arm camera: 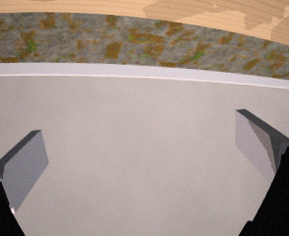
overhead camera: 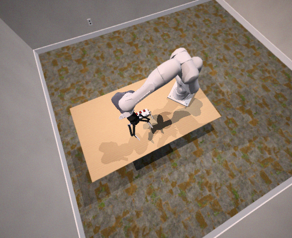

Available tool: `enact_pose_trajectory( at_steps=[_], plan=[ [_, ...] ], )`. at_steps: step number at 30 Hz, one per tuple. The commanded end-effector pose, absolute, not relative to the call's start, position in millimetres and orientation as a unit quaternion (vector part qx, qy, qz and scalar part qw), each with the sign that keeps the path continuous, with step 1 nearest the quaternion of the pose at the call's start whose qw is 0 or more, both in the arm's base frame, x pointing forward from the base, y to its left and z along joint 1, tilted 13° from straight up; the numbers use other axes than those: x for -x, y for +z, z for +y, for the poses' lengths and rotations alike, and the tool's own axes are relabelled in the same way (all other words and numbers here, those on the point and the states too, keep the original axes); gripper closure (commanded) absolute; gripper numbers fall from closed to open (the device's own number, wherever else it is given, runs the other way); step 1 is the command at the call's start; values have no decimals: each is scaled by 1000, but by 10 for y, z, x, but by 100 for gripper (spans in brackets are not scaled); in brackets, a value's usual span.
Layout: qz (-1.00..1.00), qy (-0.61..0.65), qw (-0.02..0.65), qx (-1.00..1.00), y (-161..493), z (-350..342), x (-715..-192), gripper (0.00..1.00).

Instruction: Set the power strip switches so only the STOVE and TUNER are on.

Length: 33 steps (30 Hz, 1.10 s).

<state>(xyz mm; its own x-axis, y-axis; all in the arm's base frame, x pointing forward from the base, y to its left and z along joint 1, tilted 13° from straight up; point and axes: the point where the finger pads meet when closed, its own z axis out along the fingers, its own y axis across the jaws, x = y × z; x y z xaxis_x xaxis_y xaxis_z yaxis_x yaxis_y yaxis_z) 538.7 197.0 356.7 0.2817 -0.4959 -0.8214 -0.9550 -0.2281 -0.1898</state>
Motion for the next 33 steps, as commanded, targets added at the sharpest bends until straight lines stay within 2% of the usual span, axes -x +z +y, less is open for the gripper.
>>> enact_pose_trajectory(
  at_steps=[1, 33],
  plan=[
    [525, 325, 351, 705, 3560, 1962, -5392, 0],
    [582, 337, 326, 664, 3489, 1875, -5396, 0]
  ],
)
